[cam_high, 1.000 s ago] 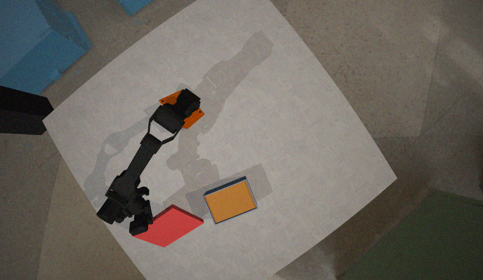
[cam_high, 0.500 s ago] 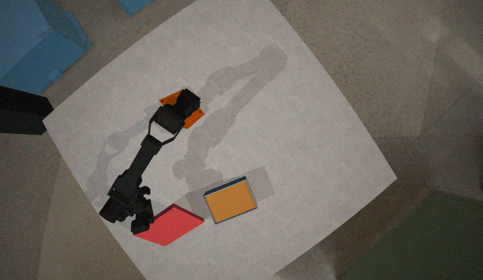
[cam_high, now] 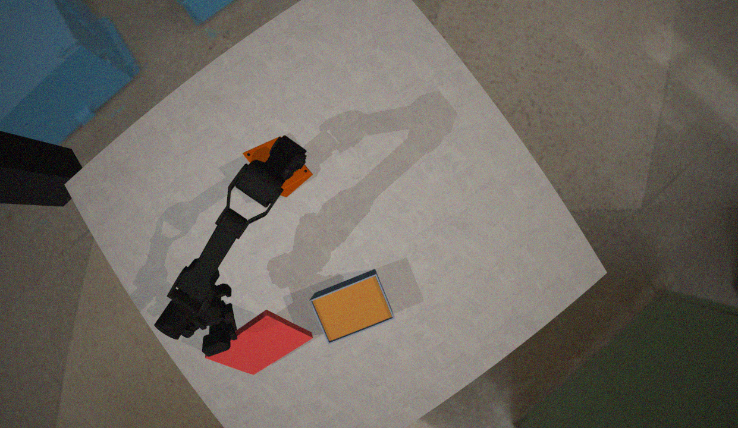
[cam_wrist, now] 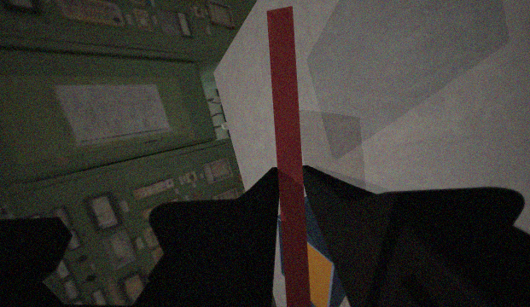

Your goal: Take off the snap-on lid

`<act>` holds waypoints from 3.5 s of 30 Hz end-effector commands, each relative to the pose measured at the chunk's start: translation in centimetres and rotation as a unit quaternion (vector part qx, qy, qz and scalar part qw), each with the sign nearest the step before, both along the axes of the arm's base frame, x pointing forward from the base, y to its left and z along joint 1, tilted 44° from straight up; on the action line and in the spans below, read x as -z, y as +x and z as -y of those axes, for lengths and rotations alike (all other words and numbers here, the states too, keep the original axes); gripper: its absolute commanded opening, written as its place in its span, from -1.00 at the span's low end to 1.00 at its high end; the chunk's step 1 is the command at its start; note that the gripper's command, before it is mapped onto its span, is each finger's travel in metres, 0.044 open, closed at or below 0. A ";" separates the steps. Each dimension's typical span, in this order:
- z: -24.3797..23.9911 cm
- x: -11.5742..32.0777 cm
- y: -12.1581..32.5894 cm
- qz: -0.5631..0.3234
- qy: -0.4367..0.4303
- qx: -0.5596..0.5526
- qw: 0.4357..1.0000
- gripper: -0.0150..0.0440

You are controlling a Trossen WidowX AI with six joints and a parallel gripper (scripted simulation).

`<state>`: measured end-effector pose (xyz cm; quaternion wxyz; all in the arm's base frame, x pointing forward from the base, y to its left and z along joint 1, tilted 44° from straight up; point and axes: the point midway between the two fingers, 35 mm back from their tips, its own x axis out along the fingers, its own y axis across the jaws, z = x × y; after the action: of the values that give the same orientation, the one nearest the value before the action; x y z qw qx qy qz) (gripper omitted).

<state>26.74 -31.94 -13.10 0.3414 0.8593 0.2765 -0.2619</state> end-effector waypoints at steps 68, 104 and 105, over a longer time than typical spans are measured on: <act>-3.9 4.2 -0.1 0.005 0.004 0.002 1.000 -0.49; -5.9 6.3 -0.2 0.005 0.004 0.002 1.000 -0.49; -6.0 6.4 -0.2 0.005 0.004 0.002 1.000 -0.49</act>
<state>26.74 -27.47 -18.51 0.3564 0.8596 0.2637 -0.2541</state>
